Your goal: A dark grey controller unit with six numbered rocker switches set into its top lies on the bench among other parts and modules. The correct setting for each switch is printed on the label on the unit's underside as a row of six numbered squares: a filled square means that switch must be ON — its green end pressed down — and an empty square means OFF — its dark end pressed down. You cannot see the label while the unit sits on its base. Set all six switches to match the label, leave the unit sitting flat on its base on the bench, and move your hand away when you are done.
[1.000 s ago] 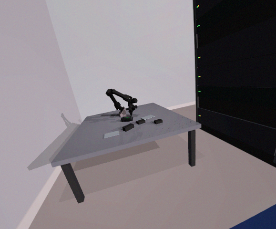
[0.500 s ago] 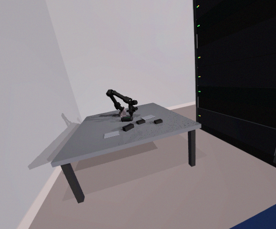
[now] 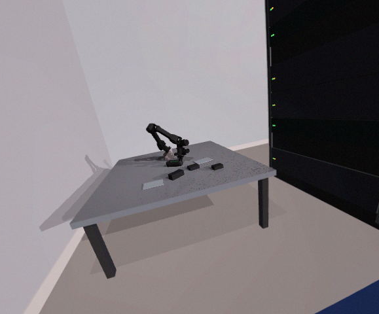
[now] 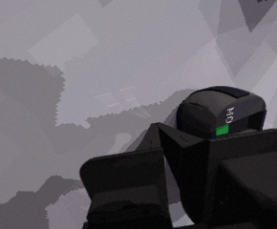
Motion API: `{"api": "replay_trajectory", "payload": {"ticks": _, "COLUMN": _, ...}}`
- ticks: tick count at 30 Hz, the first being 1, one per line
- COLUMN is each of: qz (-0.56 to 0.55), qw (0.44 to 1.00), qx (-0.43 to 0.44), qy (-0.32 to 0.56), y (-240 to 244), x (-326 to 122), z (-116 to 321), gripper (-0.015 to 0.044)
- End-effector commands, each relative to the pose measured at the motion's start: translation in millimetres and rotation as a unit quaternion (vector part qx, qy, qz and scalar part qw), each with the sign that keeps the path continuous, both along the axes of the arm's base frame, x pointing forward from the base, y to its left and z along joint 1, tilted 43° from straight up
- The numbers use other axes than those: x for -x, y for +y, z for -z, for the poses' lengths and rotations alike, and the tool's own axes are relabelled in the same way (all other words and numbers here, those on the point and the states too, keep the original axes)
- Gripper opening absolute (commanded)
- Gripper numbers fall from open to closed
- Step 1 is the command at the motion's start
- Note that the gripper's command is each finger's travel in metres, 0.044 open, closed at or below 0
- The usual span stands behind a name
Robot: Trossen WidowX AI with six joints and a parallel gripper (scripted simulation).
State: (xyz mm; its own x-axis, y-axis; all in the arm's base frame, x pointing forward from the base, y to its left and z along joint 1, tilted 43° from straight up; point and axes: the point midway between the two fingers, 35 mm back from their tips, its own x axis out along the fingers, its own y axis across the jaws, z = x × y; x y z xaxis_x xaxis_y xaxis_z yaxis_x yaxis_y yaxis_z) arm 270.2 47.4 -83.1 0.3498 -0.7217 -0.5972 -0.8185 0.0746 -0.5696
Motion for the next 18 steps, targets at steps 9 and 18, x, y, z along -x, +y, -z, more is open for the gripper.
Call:
{"api": "replay_trajectory", "payload": {"ticks": 9, "qz": -0.002, "qw": 1.000, "qx": 0.004, "qy": 0.001, "y": -2.3, "x": -3.1, "z": -0.3, "gripper": 0.0000}}
{"api": "replay_trajectory", "payload": {"ticks": 18, "qz": -0.002, "qw": 1.000, "qx": 0.004, "qy": 0.001, "y": -3.3, "x": -6.3, "z": -1.6, "gripper": 0.0000}}
